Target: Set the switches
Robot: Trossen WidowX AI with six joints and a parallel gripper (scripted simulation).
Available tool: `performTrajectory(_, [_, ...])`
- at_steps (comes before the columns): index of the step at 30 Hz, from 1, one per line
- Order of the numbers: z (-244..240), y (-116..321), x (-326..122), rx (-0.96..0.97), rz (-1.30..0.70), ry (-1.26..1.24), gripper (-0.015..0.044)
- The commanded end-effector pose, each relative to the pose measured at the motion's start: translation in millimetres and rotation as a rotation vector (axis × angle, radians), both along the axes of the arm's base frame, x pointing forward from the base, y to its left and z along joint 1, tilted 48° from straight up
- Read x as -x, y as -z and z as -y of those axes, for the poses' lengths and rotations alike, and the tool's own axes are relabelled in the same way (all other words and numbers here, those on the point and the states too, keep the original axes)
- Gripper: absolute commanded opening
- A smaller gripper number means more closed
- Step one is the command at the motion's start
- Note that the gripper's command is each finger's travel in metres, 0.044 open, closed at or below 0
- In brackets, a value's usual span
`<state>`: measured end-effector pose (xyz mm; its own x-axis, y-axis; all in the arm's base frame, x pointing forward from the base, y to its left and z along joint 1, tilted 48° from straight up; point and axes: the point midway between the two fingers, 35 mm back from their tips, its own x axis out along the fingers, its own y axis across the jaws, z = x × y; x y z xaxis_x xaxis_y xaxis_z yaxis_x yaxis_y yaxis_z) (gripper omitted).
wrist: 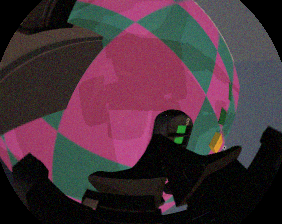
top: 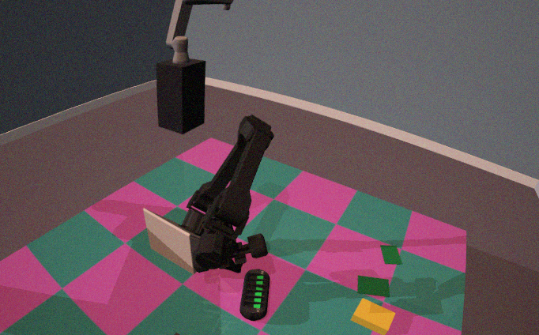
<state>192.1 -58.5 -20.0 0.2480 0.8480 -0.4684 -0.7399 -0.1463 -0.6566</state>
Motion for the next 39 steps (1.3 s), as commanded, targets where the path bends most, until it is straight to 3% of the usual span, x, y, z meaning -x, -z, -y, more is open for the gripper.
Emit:
performTrajectory(1, [-3.2,1.1,0.9,-0.006,-0.01,0.011,0.0])
performTrajectory(39, [-43.6,32.7,-0.8,0.081,0.018,0.009,0.0])
